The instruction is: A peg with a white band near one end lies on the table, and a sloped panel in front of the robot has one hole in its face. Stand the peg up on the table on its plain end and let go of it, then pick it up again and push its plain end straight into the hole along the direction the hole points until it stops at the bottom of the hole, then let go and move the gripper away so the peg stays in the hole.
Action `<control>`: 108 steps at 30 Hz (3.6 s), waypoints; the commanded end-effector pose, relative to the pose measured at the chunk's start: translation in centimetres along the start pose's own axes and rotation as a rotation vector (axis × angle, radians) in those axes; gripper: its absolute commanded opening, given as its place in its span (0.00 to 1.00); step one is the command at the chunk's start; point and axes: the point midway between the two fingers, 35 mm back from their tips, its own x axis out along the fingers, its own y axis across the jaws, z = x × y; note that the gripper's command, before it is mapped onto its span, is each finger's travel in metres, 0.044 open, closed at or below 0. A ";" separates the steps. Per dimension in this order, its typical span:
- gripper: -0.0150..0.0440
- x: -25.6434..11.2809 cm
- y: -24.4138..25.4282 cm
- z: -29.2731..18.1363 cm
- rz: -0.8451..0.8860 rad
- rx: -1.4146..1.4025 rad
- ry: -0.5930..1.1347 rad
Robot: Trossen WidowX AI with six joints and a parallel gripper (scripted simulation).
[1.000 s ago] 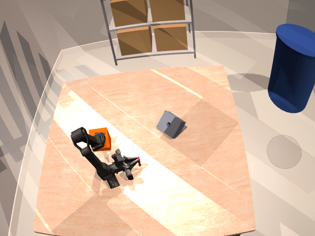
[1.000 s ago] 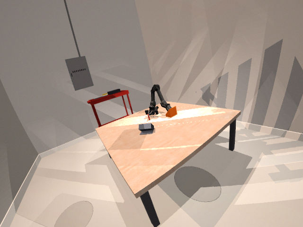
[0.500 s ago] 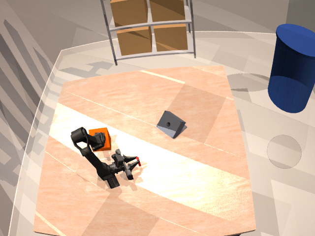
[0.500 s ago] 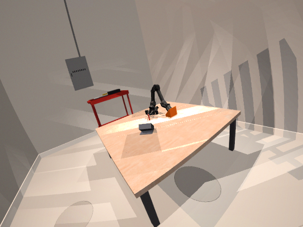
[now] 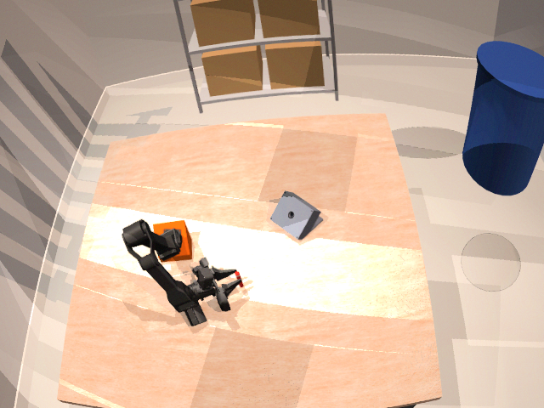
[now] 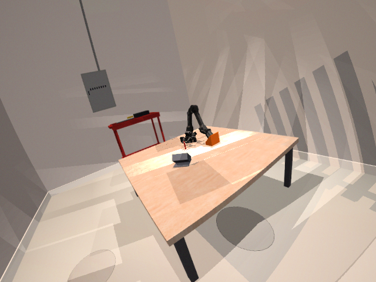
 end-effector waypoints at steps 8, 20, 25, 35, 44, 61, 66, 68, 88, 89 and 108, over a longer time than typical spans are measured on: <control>1.00 0.0 0.0 0.0 0.000 0.001 -0.001; 1.00 0.3 -0.6 2.2 0.025 -0.004 0.010; 1.00 0.5 -1.3 7.2 0.045 -0.010 0.025; 1.00 -1.2 -0.1 16.1 -0.004 0.000 -0.005; 1.00 -0.7 0.0 15.2 0.034 0.091 0.065; 1.00 1.3 1.4 11.0 0.203 0.387 0.493; 1.00 1.5 2.0 9.9 0.240 0.435 0.652; 1.00 1.5 2.3 9.5 0.250 0.446 0.717; 1.00 1.3 1.9 7.4 0.176 0.271 1.316; 1.00 1.3 1.8 7.4 0.164 0.249 1.338; 1.00 2.4 0.0 8.7 0.005 0.000 1.491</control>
